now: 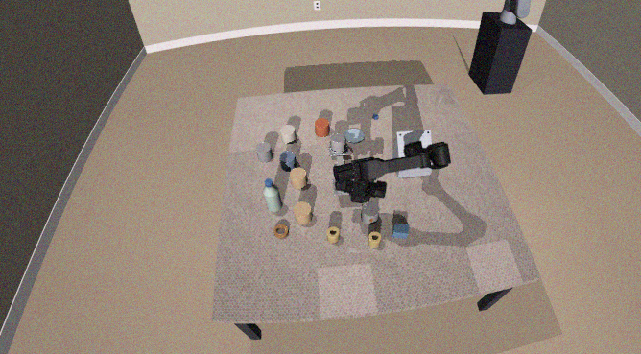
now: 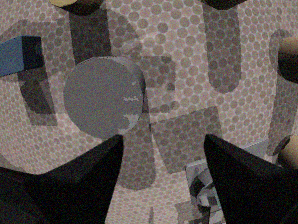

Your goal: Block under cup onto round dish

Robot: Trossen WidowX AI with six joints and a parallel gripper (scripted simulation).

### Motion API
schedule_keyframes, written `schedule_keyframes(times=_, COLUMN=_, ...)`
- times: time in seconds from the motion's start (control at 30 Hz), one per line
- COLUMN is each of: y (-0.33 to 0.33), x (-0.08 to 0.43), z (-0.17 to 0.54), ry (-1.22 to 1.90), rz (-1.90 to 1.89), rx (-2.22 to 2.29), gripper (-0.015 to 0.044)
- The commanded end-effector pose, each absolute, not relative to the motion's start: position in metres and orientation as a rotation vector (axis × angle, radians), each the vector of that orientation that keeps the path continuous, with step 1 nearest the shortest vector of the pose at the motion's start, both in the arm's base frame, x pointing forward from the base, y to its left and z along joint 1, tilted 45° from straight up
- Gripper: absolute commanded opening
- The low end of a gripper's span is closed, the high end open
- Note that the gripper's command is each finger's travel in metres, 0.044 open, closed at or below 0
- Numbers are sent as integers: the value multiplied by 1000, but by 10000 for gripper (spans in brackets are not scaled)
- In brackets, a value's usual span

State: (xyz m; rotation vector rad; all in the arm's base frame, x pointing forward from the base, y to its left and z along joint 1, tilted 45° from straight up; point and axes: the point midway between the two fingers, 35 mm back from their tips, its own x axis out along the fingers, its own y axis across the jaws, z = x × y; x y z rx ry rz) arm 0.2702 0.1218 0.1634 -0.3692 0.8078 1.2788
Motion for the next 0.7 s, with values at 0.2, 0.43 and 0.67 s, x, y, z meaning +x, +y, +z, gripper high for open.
schedule_keyframes(times=0.2, y=79, x=309, z=146, ry=952, rz=1127, rx=-206, gripper=260)
schedule_keyframes(times=0.43, y=52, x=317, z=133, ry=1035, rz=1084, rx=-95, gripper=260)
schedule_keyframes(times=0.67, y=30, x=319, z=122, ry=1094, rz=1062, rx=30, gripper=260)
